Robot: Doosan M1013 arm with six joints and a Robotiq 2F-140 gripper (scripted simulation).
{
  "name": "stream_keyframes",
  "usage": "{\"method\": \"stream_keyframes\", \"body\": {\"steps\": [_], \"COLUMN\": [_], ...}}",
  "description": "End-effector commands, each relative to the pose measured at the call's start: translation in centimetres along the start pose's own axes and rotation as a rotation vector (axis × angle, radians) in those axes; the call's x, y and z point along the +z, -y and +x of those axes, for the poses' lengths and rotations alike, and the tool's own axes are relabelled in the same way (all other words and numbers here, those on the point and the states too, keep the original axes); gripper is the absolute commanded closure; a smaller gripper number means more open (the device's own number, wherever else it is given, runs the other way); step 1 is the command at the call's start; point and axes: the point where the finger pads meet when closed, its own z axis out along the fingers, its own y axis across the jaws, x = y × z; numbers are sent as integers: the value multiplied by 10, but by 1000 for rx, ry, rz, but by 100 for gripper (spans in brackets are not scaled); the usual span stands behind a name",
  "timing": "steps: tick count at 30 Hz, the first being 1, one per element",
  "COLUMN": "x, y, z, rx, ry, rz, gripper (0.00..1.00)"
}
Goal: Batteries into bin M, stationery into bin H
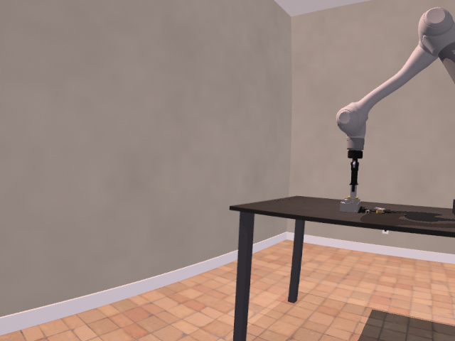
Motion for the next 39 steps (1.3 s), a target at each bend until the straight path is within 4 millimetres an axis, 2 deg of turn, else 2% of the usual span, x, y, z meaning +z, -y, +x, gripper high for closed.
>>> {"method": "stream_keyframes", "body": {"steps": [1, 16, 30, 31, 39], "x": [2, 32, 35, 35, 35], "y": [0, 0, 0, 0, 0], "z": [0, 0, 0, 0, 0], "rx": [0, 0, 0, 0, 0], "ry": [0, 0, 0, 0, 0], "rz": [0, 0, 0, 0, 0], "gripper": [79, 79, 79, 72, 72]}}
